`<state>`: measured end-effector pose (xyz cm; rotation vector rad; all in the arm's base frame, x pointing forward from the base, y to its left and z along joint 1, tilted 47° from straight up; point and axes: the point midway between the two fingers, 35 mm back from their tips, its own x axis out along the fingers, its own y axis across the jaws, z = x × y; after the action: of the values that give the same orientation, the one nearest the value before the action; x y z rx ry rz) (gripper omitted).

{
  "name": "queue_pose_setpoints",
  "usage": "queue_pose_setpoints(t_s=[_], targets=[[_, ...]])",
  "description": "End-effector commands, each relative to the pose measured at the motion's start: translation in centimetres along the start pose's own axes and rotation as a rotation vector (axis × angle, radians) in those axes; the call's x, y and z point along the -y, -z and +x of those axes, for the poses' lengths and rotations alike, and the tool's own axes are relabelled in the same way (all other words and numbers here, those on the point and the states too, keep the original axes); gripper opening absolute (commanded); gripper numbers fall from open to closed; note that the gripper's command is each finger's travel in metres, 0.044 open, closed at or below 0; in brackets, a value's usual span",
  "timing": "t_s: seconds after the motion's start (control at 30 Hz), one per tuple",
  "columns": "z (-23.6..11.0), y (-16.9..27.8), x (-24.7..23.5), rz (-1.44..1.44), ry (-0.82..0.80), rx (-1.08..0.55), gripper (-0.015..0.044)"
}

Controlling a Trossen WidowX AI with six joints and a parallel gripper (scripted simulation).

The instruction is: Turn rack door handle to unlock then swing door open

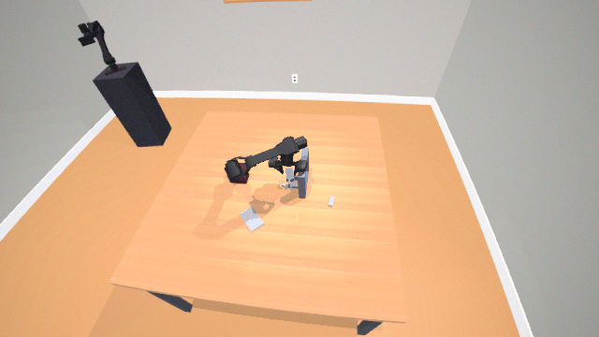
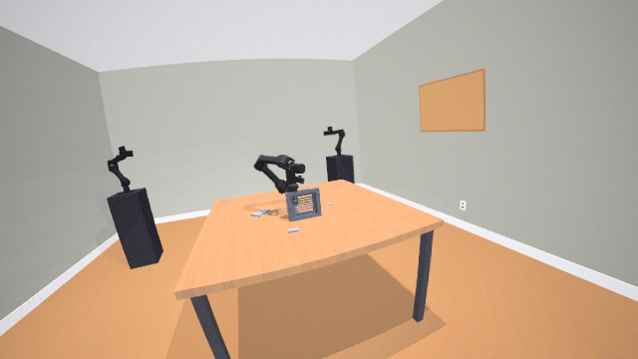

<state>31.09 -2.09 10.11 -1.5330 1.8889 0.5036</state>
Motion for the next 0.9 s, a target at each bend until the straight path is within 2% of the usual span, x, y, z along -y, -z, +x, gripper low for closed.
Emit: queue_pose_setpoints(t_s=[0.0,0.27,0.87], targets=[[0.54,-0.16,0.27,-0.193,-0.006,-0.004,0.0299],[0.54,-0.16,0.27,-0.266,-0.006,-0.004,0.0299],[0.54,-0.16,0.27,-0.266,-0.006,-0.004,0.0179]])
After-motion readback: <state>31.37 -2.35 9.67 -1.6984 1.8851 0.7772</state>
